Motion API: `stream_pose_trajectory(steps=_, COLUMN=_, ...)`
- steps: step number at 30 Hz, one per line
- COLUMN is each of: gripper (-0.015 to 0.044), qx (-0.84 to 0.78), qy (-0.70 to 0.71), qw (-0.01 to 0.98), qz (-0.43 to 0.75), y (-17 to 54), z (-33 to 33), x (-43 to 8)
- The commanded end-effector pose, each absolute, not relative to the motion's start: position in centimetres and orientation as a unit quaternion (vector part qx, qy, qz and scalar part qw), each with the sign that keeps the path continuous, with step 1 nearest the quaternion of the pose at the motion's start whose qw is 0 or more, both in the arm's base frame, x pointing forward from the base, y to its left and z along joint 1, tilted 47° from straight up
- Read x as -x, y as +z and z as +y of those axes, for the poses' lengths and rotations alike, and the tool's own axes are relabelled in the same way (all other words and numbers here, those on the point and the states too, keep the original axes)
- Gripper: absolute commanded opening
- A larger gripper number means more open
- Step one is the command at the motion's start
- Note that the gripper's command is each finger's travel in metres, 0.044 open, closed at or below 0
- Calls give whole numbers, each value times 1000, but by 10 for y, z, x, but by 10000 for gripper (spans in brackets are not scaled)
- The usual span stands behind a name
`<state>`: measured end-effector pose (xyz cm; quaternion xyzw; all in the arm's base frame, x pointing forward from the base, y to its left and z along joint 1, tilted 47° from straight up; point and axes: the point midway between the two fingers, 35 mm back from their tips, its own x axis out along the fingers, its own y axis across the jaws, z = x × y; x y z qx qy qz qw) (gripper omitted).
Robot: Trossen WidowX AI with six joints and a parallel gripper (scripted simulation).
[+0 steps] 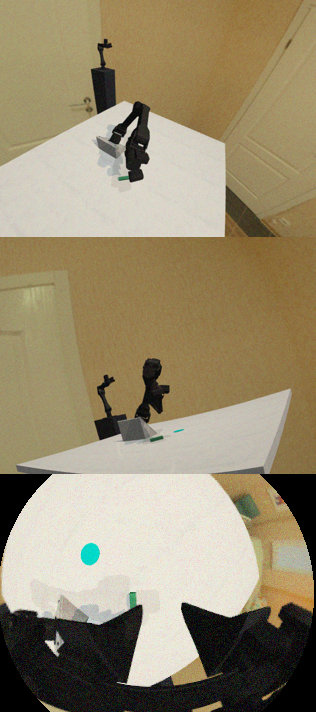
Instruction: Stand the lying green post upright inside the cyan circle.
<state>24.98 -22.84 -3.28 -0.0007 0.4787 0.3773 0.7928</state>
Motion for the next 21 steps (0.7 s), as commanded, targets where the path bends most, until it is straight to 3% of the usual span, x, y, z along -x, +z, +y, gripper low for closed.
stream_pose_trajectory(steps=1, gripper=233, qx=-58, qy=416, qw=755, qz=504, y=-33, z=-209, x=-214)
stream_pose_trajectory(steps=7, gripper=233, qx=-71, qy=424, qw=746, qz=508, y=-33, z=-203, x=-207)
stream_pose_trajectory(steps=15, gripper=233, qx=-71, qy=425, qw=747, qz=507, y=-108, z=-128, x=-222)
stream_pose_trajectory(steps=20, gripper=233, qx=-72, qy=426, qw=747, qz=506, y=-113, z=-120, x=-221)
stream_pose_trajectory(steps=21, gripper=206, qx=-72, qy=426, qw=747, qz=506, y=-113, z=-120, x=-221)
